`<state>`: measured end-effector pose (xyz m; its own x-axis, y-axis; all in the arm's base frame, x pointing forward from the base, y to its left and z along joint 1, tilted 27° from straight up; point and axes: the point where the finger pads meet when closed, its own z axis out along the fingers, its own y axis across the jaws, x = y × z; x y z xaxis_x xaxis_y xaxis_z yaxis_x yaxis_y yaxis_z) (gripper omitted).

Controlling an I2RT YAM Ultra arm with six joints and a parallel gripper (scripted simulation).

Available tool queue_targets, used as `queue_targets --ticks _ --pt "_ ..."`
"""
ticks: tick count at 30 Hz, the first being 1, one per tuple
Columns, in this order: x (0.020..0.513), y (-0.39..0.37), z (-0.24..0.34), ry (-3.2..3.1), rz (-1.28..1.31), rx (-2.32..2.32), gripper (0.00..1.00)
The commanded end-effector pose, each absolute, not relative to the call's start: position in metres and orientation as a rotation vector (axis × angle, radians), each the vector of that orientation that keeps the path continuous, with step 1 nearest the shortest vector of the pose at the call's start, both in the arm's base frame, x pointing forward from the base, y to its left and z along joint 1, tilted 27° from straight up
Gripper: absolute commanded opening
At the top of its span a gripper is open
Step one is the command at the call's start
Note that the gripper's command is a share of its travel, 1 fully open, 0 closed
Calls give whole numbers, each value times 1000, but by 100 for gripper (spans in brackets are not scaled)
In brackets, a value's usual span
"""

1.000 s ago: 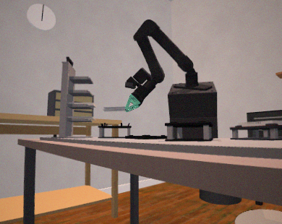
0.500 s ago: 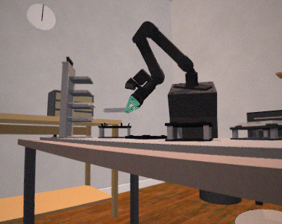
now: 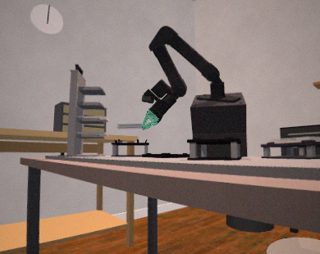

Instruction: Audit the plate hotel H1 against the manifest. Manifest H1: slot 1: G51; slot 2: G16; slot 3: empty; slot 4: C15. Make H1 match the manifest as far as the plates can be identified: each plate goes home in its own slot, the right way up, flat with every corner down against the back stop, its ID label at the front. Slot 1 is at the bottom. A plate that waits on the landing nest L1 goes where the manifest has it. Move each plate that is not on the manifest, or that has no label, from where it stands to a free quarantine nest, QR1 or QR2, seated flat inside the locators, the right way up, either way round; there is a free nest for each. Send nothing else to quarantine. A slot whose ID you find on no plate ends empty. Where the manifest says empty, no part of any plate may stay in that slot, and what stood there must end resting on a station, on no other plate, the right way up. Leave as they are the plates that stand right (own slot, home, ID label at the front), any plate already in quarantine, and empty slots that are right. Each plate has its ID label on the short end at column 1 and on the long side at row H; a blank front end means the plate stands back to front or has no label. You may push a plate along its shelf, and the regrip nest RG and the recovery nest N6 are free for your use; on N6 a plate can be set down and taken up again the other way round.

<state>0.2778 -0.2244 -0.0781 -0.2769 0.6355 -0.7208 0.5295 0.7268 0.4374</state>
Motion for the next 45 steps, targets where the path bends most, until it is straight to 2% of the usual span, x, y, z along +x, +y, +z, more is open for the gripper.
queue_targets --ticks 1,45 --pt "280 -232 -71 1918 103 875 86" --pt "288 -227 -89 1918 103 876 86"
